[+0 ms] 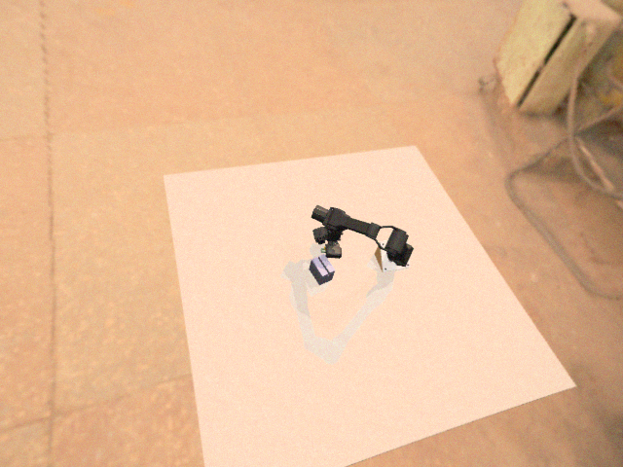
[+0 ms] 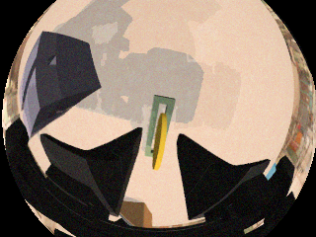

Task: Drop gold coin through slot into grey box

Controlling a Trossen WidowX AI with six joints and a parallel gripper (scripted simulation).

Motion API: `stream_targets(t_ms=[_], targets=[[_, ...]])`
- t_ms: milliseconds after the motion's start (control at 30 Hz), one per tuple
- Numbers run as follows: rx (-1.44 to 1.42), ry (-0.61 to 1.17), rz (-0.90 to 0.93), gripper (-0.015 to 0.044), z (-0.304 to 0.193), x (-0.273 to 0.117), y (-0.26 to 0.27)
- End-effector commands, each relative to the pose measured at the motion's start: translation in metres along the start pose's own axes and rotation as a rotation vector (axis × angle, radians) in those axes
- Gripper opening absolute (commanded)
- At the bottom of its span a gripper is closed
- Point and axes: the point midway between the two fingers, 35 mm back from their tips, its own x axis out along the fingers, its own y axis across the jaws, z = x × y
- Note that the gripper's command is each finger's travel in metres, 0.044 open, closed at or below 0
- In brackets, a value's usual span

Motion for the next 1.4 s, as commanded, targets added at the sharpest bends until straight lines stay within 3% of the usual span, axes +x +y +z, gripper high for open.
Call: stream_targets(t_ms=[0,200,633,1367], targets=[[0.004,0.006,0.006,0.0161,-0.002,0.006,0.001],[0.004,0.006,0.006,0.0003,-0.002,0.006,0.001],[0.004,0.006,0.006,0.0000,-0.001,0.005,0.001],[0.005,0.005,0.002,0.0000,0.003,-0.049,-0.001]])
